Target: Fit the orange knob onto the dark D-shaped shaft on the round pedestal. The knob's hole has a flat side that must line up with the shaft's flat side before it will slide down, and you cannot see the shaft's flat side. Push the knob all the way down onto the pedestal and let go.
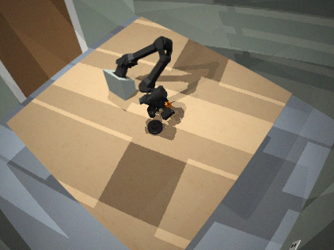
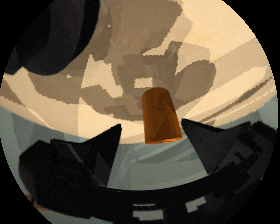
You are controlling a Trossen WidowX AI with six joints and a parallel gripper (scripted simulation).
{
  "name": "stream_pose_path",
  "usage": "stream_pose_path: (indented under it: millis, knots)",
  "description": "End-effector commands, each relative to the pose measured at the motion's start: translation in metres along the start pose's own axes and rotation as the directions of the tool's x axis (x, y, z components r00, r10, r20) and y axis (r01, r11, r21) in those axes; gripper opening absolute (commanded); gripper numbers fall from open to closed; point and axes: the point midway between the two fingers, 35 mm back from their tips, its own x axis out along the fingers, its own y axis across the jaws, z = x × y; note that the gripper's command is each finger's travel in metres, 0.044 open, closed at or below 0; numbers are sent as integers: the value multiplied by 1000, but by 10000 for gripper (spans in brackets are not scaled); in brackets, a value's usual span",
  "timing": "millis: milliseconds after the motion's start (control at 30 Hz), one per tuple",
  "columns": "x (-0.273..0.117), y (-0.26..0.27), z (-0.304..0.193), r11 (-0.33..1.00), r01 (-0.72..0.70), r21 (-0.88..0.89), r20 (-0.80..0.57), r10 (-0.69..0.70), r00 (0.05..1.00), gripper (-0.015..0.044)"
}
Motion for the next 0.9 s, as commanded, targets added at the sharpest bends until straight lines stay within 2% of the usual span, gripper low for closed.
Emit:
stream_pose_path:
  millis: [0, 400, 800, 867]
  knots:
    - [-13, 9, -9, 1000, 0, -22, 8, 1, 1000, 440]
    - [-53, -6, -58, 1000, 0, -31, -29, -1, 1000, 440]
    - [-54, -9, -60, 1000, 0, -20, -32, -1, 1000, 440]
    - [-53, -6, -60, 1000, -2, -16, 28, 2, 1000, 440]
